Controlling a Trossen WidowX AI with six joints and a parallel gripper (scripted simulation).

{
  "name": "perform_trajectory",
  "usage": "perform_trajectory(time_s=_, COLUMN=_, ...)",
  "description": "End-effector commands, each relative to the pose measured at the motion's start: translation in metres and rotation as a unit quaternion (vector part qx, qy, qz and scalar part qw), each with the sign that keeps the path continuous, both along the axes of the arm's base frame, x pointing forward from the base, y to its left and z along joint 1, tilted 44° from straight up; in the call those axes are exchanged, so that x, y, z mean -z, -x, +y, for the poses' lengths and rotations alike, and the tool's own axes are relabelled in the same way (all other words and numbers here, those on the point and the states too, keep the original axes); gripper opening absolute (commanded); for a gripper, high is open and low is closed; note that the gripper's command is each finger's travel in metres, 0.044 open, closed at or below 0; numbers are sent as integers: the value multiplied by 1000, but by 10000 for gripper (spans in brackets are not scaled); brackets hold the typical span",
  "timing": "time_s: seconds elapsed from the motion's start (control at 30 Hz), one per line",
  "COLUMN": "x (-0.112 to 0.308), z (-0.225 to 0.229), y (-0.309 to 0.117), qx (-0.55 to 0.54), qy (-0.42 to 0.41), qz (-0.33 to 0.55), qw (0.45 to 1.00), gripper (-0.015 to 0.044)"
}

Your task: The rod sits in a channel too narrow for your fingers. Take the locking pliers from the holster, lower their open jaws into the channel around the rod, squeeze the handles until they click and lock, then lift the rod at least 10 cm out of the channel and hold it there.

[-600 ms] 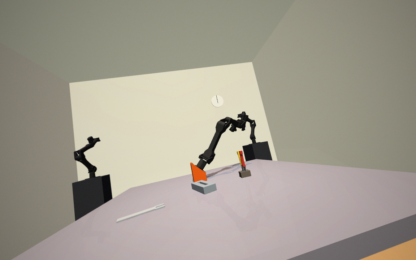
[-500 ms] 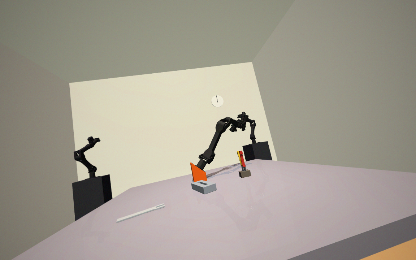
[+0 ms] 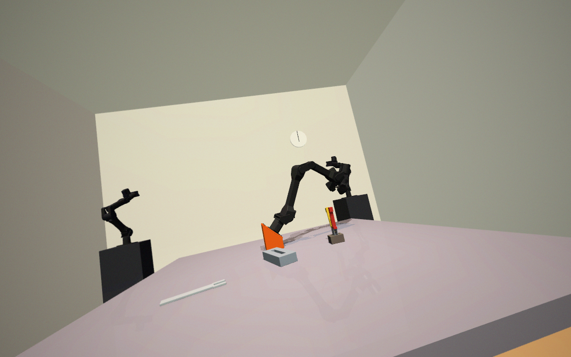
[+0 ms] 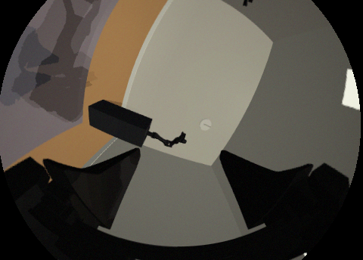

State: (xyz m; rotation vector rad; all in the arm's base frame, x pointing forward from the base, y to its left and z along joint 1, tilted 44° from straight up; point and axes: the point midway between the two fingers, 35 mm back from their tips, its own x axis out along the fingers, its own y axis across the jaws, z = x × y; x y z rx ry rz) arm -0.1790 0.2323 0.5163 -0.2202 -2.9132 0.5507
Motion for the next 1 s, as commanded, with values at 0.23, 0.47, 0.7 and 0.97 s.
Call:
perform_trajectory(time_s=0.23, x=24, z=73, y=-151, qx=298, qy=269, qz=216, qw=890, gripper=440)
perform_trajectory(time_s=0.47, x=44, z=74, y=-244, qx=396, qy=340, qz=385, qw=761, gripper=440)
perform_trajectory(time_s=0.7, x=73, z=46, y=-334, qx=442, qy=353, qz=565, qw=600, gripper=440)
perform_trajectory(time_s=0.97, x=110, z=-20, y=-422, qx=422, qy=286, qz=758, qw=407, gripper=440)
